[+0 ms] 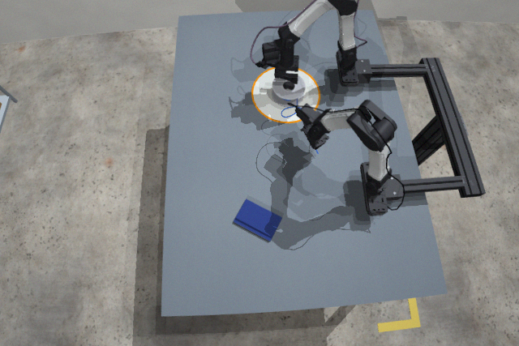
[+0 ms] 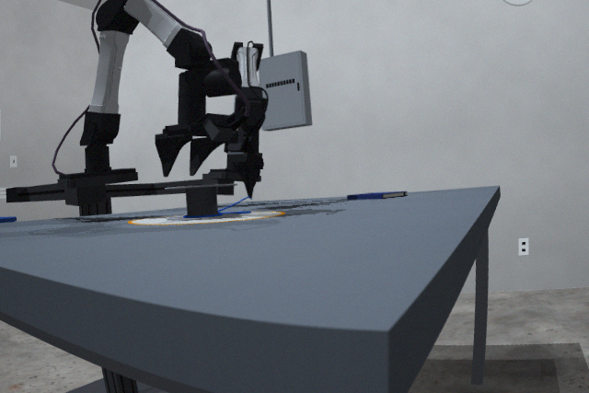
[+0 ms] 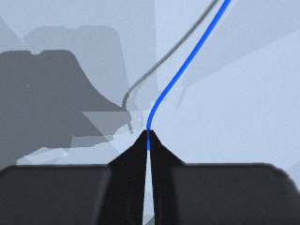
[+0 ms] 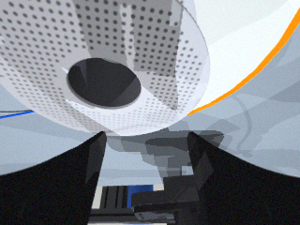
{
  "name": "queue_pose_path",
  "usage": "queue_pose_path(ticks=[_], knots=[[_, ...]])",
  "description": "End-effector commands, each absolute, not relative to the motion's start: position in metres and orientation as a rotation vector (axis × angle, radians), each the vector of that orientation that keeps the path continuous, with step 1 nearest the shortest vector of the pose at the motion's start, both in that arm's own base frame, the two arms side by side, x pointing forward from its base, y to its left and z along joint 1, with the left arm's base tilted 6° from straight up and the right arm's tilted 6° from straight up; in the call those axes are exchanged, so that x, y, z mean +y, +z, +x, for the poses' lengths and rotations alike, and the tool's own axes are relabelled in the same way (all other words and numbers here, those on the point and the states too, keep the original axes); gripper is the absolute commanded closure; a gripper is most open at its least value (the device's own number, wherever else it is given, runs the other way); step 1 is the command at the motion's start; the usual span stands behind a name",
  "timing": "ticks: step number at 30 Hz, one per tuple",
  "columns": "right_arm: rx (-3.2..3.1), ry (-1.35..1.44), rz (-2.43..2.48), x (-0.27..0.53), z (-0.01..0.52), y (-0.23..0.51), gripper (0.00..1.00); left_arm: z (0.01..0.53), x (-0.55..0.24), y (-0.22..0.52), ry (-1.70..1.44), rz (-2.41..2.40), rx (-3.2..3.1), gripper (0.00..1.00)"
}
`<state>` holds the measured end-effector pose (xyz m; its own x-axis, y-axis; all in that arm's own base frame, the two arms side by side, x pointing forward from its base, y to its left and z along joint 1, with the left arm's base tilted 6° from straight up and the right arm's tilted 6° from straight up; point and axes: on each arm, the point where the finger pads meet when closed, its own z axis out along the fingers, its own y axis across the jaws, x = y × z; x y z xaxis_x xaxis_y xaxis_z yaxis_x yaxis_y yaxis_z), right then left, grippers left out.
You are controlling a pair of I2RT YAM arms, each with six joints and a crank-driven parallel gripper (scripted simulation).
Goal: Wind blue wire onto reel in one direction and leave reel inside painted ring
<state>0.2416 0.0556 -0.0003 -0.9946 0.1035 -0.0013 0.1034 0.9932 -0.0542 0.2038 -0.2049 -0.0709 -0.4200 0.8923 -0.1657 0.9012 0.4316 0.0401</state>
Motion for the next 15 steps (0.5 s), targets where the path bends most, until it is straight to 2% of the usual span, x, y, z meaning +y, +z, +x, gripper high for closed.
queue_pose_path(ticks=[1, 11, 13, 15], knots=[[-3.102, 0.067, -0.706, 0.0682, 0.2339, 0.0043, 0.23, 0.2123, -0.2170, -0.0626, -0.089, 1.589, 2.483, 1.00], [-2.780, 0.047, -1.560, 0.0751, 0.2282, 0.0009, 0.23, 0.2121, -0.2169, -0.0620, -0.089, 1.586, 2.485, 1.00], [-2.780, 0.047, -1.560, 0.0751, 0.2282, 0.0009, 0.23, 0.2121, -0.2169, -0.0620, -0.089, 1.586, 2.485, 1.00], [-2.632, 0.036, -1.841, 0.0748, 0.2282, 0.0006, 0.23, 0.2122, -0.2170, -0.0619, -0.089, 1.587, 2.485, 1.00]])
